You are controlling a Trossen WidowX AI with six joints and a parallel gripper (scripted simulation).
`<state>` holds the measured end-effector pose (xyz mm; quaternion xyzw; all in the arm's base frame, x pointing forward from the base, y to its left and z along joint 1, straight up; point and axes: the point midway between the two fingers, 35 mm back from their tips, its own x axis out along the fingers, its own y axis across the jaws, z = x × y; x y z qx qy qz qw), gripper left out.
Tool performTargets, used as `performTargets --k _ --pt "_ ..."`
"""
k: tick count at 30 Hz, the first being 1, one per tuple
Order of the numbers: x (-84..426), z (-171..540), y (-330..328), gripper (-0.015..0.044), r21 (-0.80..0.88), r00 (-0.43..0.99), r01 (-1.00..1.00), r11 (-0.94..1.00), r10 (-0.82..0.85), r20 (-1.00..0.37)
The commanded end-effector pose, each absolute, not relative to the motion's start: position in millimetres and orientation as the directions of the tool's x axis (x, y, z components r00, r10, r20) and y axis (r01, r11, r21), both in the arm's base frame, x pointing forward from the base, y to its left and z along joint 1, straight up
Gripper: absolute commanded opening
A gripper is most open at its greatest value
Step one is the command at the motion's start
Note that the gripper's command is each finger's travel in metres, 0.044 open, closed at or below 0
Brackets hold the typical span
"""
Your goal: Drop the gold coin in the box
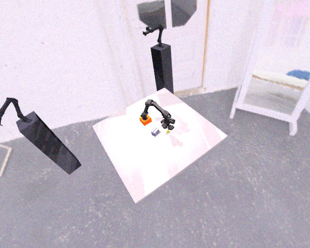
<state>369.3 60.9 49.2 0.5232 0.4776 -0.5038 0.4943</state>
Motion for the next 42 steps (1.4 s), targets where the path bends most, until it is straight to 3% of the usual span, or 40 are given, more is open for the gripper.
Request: performTargets --k 1,38,42 --pt "367 39 60 0.0161 0.03 0.03 0.998 -0.05 0.005 -1.0" --pt "369 -15 60 0.0161 0.03 0.03 0.998 -0.05 0.005 -1.0" --pt "369 -15 60 0.0056 0.03 0.03 0.998 -0.05 0.005 -1.0"
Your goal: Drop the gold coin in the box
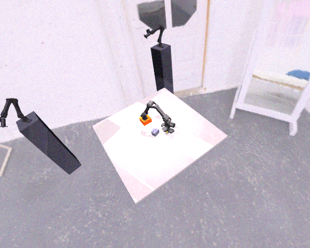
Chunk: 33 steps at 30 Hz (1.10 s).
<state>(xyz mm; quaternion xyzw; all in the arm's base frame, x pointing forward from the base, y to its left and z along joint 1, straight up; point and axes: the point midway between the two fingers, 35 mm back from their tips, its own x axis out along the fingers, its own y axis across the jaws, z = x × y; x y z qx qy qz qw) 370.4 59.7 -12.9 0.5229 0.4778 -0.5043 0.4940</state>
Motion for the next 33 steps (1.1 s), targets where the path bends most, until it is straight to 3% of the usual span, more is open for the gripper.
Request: performTargets --k 1,6,33 --pt "369 -15 60 0.0029 0.03 0.03 0.998 -0.05 0.005 -1.0" --pt "369 -15 60 0.0 0.03 0.03 0.998 -0.05 0.005 -1.0" --pt "371 37 60 0.0 0.03 0.031 0.998 -0.05 0.005 -1.0"
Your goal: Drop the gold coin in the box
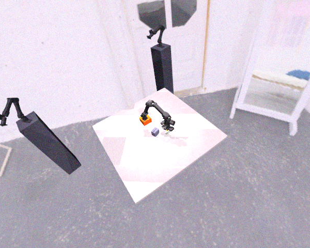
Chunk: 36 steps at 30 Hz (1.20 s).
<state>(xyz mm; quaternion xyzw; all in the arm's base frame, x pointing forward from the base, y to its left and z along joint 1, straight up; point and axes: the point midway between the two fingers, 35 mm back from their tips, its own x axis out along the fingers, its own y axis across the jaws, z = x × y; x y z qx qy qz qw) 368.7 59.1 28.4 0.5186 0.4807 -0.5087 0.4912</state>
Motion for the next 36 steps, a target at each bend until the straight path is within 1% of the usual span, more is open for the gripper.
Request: performTargets --k 1,19,26,36 --pt "371 40 60 0.0 0.03 0.031 0.998 -0.05 0.005 -1.0" --pt "367 81 59 0.0 0.03 0.03 0.999 -0.045 0.005 -1.0" --pt "360 81 50 0.0 0.03 0.03 0.991 0.127 0.004 -1.0" --pt "355 82 42 0.0 0.028 0.028 0.99 0.138 0.002 -1.0"
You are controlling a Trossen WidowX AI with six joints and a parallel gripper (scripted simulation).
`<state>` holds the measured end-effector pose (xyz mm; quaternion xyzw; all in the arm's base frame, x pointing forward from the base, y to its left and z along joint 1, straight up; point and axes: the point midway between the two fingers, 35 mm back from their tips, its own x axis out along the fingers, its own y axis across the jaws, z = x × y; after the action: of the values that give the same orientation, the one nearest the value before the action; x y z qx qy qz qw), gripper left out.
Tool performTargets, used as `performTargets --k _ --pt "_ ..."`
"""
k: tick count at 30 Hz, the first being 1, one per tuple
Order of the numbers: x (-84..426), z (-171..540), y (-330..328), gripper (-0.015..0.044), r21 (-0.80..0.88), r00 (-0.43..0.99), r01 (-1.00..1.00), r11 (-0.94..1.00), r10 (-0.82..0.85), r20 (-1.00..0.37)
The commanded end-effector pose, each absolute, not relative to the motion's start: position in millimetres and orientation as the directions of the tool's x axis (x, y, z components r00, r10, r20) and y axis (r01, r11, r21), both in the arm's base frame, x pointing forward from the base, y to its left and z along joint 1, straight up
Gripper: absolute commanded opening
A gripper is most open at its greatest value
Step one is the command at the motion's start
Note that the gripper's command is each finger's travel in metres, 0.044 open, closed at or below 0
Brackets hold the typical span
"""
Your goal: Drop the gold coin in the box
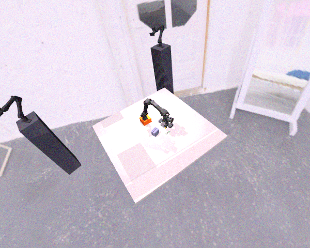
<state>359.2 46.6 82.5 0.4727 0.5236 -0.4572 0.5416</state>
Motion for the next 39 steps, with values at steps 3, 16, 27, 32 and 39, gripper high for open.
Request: performTargets --k 3,16,27,32,39 --pt "351 82 35 0.0 0.027 0.027 0.99 0.141 0.0 -1.0" --pt "331 83 7 0.0 0.025 0.026 0.99 0.139 -0.002 -1.0" --pt "312 83 -14 0.0 0.024 0.025 0.99 0.137 -0.003 -1.0" --pt "303 83 -23 0.0 0.024 0.024 0.99 0.136 -0.003 -1.0" --pt "289 82 -35 0.0 0.023 0.024 0.991 0.135 -0.004 -1.0"
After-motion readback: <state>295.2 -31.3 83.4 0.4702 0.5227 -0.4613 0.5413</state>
